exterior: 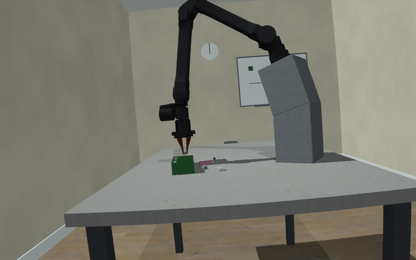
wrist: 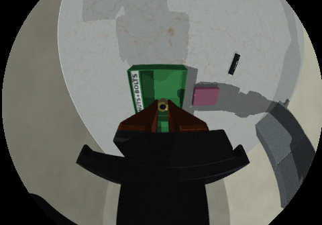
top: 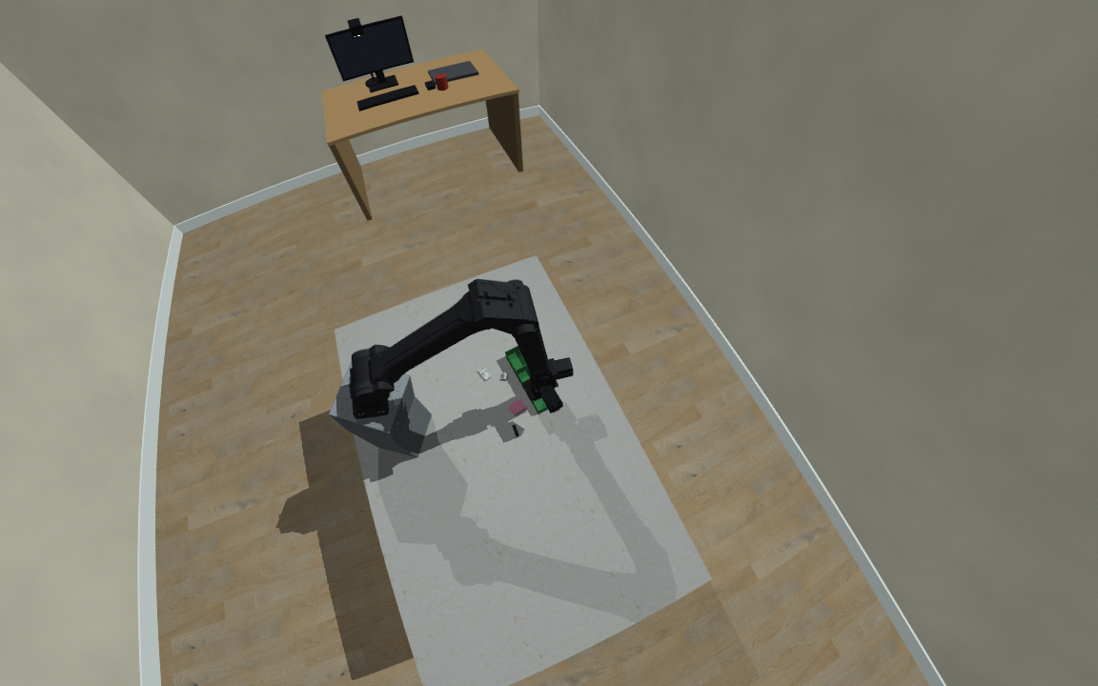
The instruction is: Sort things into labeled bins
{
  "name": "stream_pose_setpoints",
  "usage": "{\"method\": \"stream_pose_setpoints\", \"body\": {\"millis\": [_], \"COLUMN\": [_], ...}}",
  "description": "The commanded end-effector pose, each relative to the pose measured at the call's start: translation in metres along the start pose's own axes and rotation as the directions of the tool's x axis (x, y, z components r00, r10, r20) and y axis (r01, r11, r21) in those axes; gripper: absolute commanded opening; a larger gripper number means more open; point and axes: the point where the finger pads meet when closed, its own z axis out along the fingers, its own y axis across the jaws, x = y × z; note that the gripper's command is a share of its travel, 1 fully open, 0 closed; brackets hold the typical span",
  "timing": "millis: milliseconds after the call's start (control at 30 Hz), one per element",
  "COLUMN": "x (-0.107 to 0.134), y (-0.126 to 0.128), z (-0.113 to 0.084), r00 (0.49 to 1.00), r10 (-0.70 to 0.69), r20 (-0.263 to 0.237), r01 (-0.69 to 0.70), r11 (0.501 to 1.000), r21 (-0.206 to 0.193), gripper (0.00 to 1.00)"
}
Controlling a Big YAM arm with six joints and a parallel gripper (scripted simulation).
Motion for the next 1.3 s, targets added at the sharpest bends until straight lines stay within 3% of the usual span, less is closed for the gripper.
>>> {"method": "stream_pose_setpoints", "body": {"millis": [0,500,1067,1100,1267], "x": [-0.005,-0.008,-0.009,-0.007,-0.007], "y": [0.006,0.004,0.005,0.009,0.009], "z": [0.011,0.037,0.033,0.029,0.029], "r00": [1.000,1.000,1.000,1.000,1.000], "r10": [0.003,0.002,-0.004,0.001,0.001], "r20": [0.008,0.007,0.004,0.007,0.007], "r01": [-0.003,-0.002,0.004,-0.001,-0.001], "r11": [1.000,1.000,1.000,1.000,1.000], "r21": [-0.015,-0.013,-0.005,-0.016,-0.016], "gripper": [0.11,0.11,0.11,0.30,0.30]}}
